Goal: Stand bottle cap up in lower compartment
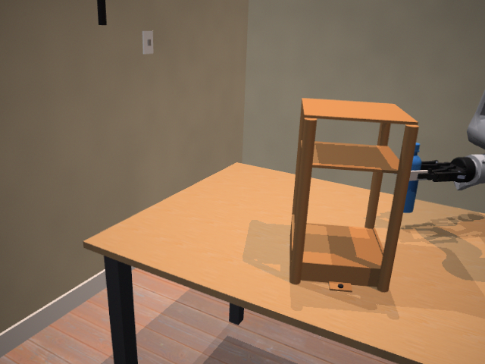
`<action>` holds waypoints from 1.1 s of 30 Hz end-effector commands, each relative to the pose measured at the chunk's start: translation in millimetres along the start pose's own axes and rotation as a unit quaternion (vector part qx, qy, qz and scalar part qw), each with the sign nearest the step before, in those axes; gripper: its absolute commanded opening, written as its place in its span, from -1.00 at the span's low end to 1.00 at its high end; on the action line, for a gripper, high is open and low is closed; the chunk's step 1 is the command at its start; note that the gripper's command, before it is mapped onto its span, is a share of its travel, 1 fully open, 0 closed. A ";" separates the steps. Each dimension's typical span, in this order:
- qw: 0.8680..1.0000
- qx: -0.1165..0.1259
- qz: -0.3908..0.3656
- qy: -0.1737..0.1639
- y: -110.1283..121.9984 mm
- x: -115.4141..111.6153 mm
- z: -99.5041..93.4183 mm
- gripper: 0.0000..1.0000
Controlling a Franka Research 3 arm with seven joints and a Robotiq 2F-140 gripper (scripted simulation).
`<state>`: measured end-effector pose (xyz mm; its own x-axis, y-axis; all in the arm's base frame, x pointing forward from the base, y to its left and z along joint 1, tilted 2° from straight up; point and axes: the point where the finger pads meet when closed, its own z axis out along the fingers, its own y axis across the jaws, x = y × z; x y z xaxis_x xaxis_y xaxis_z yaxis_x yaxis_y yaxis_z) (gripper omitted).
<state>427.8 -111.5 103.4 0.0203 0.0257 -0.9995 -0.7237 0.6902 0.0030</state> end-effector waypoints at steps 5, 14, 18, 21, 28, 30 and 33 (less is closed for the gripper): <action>1.000 0.001 -0.014 0.001 14.5 0.2 6.5 -1.00; 1.000 0.001 -0.014 0.001 38.2 0.9 15.2 -1.00; 1.000 0.001 -0.014 0.001 43.7 1.0 17.2 -1.00; 1.000 0.001 -0.014 0.001 52.2 1.3 20.3 -1.00; 1.000 0.001 -0.014 0.001 72.2 1.9 27.6 -1.00; 1.000 0.001 -0.014 0.001 77.9 2.0 29.7 -1.00; 1.000 0.001 -0.014 0.001 80.8 2.1 30.8 -1.00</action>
<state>390.4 -35.4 102.9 0.0137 0.0342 -0.9993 -0.7254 0.6882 0.0137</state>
